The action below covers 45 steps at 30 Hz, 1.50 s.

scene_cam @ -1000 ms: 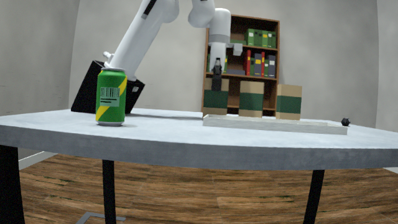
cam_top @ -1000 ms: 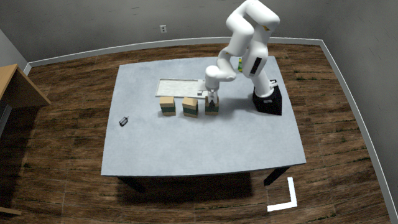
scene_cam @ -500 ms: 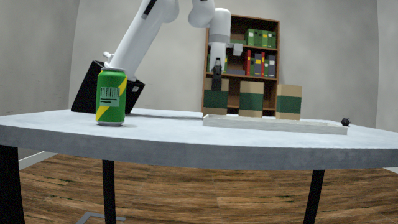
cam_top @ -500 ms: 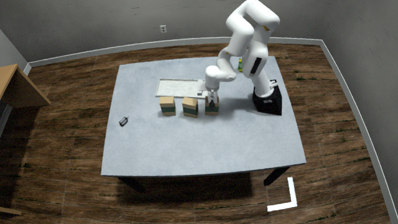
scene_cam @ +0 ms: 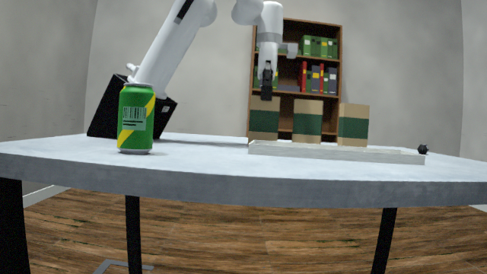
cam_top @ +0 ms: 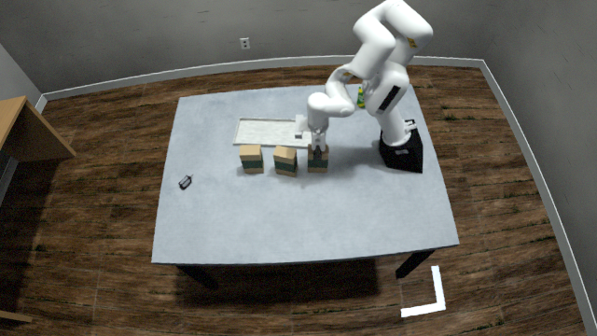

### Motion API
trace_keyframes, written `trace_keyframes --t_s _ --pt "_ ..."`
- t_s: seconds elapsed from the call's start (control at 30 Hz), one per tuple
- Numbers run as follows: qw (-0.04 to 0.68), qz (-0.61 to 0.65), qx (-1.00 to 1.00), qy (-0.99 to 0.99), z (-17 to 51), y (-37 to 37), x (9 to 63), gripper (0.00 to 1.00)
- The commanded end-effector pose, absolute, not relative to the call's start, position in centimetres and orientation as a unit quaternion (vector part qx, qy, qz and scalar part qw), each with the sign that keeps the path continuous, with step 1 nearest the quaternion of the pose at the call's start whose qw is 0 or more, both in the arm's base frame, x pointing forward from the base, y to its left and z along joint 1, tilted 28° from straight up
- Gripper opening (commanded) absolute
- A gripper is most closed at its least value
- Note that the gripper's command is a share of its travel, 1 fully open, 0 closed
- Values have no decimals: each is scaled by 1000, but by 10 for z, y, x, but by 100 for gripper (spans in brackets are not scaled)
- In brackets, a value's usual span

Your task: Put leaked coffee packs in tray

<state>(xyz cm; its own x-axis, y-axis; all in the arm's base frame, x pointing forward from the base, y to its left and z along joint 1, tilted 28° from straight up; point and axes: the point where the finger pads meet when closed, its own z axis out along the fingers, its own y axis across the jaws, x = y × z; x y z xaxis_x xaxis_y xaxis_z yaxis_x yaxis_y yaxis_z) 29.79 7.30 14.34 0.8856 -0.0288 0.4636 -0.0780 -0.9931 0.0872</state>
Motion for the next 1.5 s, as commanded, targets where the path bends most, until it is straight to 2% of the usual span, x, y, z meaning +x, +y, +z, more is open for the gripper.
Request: trace_keyframes --t_s 0.0,0.6,0.67,0.77,0.83,1.03,1.47 --pt "52 237 970 -28 174 76 280 83" --pt "52 237 970 -28 196 79 269 83" --pt "53 238 969 -41 205 82 280 83" --pt "44 240 965 -92 232 91 328 83" --pt "44 240 965 -92 232 91 328 83" --pt "22 242 960 -142 252 91 381 83" --pt "24 242 959 -143 248 90 384 83"
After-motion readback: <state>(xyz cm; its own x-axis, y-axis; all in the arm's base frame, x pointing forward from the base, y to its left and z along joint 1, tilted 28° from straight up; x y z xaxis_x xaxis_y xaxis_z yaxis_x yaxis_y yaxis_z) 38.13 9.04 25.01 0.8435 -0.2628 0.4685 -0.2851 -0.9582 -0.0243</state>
